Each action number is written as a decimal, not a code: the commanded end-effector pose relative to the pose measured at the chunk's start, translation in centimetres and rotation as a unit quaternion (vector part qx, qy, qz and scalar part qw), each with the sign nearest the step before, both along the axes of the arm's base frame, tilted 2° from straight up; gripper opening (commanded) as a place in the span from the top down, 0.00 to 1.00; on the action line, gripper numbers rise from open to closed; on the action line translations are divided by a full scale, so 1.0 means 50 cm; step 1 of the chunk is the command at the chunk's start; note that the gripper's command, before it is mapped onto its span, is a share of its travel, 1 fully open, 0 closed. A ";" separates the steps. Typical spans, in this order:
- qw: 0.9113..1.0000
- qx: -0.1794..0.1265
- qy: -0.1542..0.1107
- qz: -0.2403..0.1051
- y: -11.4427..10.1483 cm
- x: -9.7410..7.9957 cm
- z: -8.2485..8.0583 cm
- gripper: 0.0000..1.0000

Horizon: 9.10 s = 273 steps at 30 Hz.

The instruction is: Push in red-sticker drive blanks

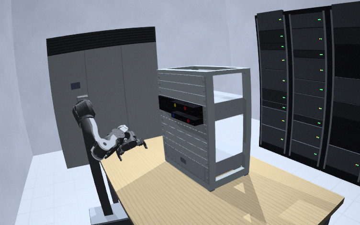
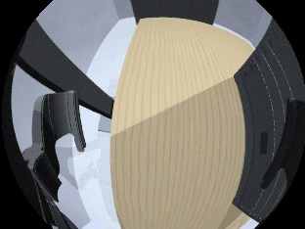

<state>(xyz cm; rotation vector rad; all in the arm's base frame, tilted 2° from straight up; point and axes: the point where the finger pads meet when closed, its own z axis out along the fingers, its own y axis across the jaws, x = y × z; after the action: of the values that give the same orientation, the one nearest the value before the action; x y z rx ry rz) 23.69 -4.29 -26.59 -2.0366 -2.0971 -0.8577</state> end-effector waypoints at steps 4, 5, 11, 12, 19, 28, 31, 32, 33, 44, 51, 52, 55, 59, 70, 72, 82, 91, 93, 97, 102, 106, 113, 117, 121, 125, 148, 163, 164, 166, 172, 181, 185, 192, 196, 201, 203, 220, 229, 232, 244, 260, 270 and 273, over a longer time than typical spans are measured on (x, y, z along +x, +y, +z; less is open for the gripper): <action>0.999 0.003 -0.032 -0.018 -0.015 0.020 0.013 0.00; 0.999 0.003 -0.032 -0.018 -0.015 0.020 0.013 0.00; 0.996 0.003 -0.076 -0.047 -0.044 0.047 0.029 0.00; 0.995 0.001 -0.087 -0.054 -0.053 0.053 0.034 0.00; 0.978 -0.012 -0.179 -0.106 -0.123 0.098 0.078 0.00; 0.945 -0.040 -0.290 -0.148 -0.203 0.135 0.149 0.00; 0.926 -0.053 -0.339 -0.158 -0.233 0.146 0.186 0.00; 0.919 -0.058 -0.355 -0.160 -0.242 0.149 0.199 0.00; 0.912 -0.062 -0.371 -0.162 -0.251 0.151 0.212 0.00; 0.850 -0.093 -0.494 -0.158 -0.296 0.160 0.323 0.00; 0.813 -0.105 -0.554 -0.143 -0.303 0.158 0.383 0.00; 0.809 -0.106 -0.560 -0.142 -0.304 0.157 0.389 0.00; 0.800 -0.109 -0.573 -0.139 -0.305 0.156 0.403 0.00; 0.796 -0.110 -0.579 -0.137 -0.304 0.155 0.410 0.00; 0.792 -0.110 -0.585 -0.134 -0.304 0.154 0.415 0.00; 0.792 -0.110 -0.585 -0.134 -0.304 0.154 0.415 0.00; 0.792 -0.110 -0.585 -0.134 -0.304 0.154 0.415 0.00; 0.792 -0.110 -0.585 -0.134 -0.304 0.154 0.415 0.00; 0.792 -0.110 -0.585 -0.134 -0.304 0.154 0.415 0.00; 0.792 -0.110 -0.585 -0.134 -0.303 0.154 0.415 0.00; 0.794 -0.110 -0.583 -0.134 -0.302 0.154 0.411 0.00; 0.794 -0.110 -0.583 -0.134 -0.302 0.156 0.411 0.00; 0.794 -0.111 -0.582 -0.134 -0.299 0.160 0.412 0.00; 0.794 -0.111 -0.583 -0.134 -0.297 0.165 0.414 0.00; 0.793 -0.111 -0.584 -0.134 -0.293 0.171 0.417 0.00; 0.793 -0.111 -0.584 -0.135 -0.291 0.174 0.418 0.00; 0.796 -0.111 -0.580 -0.134 -0.243 0.245 0.433 0.00; 0.795 -0.111 -0.581 -0.134 -0.193 0.321 0.455 0.00; 0.795 -0.111 -0.581 -0.134 -0.189 0.327 0.457 0.00; 0.795 -0.111 -0.581 -0.134 -0.182 0.338 0.460 0.00; 0.795 -0.111 -0.581 -0.134 -0.164 0.366 0.467 0.00; 0.795 -0.111 -0.581 -0.134 -0.152 0.383 0.471 0.00; 0.795 -0.110 -0.581 -0.133 -0.149 0.386 0.472 0.00; 0.795 -0.110 -0.581 -0.133 -0.149 0.387 0.473 0.00; 0.795 -0.110 -0.581 -0.133 -0.149 0.387 0.473 0.00; 0.795 -0.110 -0.581 -0.133 -0.149 0.387 0.473 0.00; 0.795 -0.110 -0.581 -0.133 -0.149 0.387 0.473 0.00; 0.795 -0.110 -0.581 -0.133 -0.149 0.387 0.473 0.00; 0.795 -0.110 -0.581 -0.133 -0.149 0.387 0.473 0.00; 0.795 -0.110 -0.581 -0.133 -0.149 0.387 0.473 0.00; 0.795 -0.110 -0.581 -0.133 -0.149 0.387 0.473 0.00; 0.795 -0.110 -0.581 -0.133 -0.150 0.387 0.472 0.00; 0.794 -0.110 -0.583 -0.134 -0.238 0.400 0.471 0.00; 0.793 -0.109 -0.584 -0.134 -0.293 0.408 0.471 0.00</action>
<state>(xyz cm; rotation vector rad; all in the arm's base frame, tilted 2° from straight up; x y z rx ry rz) 44.12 -19.54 -3.43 -2.2660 -2.4185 -2.4996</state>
